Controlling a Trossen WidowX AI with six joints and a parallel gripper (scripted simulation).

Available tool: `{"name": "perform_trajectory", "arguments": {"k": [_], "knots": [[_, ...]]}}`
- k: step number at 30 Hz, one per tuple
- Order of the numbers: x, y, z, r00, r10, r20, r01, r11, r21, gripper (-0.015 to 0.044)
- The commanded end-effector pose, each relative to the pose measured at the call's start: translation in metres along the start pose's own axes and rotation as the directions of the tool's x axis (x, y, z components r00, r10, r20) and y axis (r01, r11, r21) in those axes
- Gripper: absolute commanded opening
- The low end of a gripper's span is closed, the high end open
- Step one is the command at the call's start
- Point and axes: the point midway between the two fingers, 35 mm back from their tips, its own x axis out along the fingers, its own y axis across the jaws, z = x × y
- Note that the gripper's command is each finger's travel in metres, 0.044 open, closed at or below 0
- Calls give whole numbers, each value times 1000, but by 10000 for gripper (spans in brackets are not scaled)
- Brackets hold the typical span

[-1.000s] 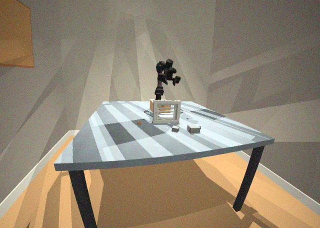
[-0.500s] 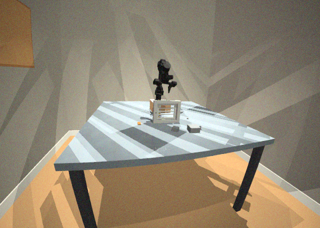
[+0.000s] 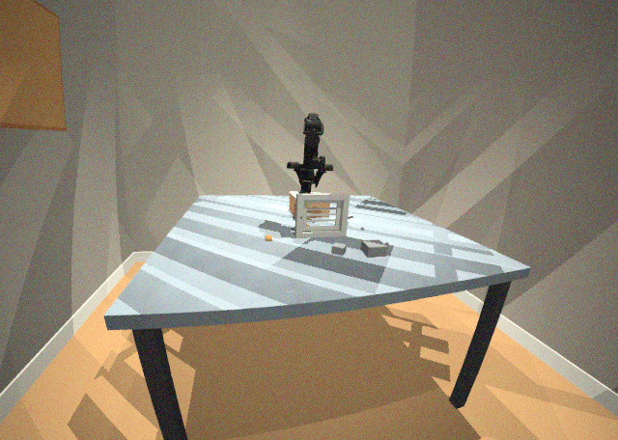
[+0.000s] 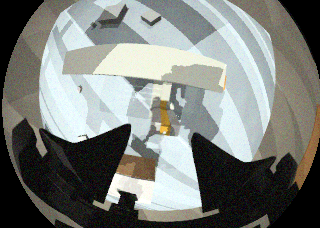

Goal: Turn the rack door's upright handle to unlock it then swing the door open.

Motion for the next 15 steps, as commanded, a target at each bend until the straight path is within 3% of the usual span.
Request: {"name": "perform_trajectory", "arguments": {"k": [1, 15], "knots": [[4, -6, -7, 995, 28, -91, -28, 1000, 10, 289], [20, -7, -7, 995, 30, -96, -29, 1000, 11, 289]]}}
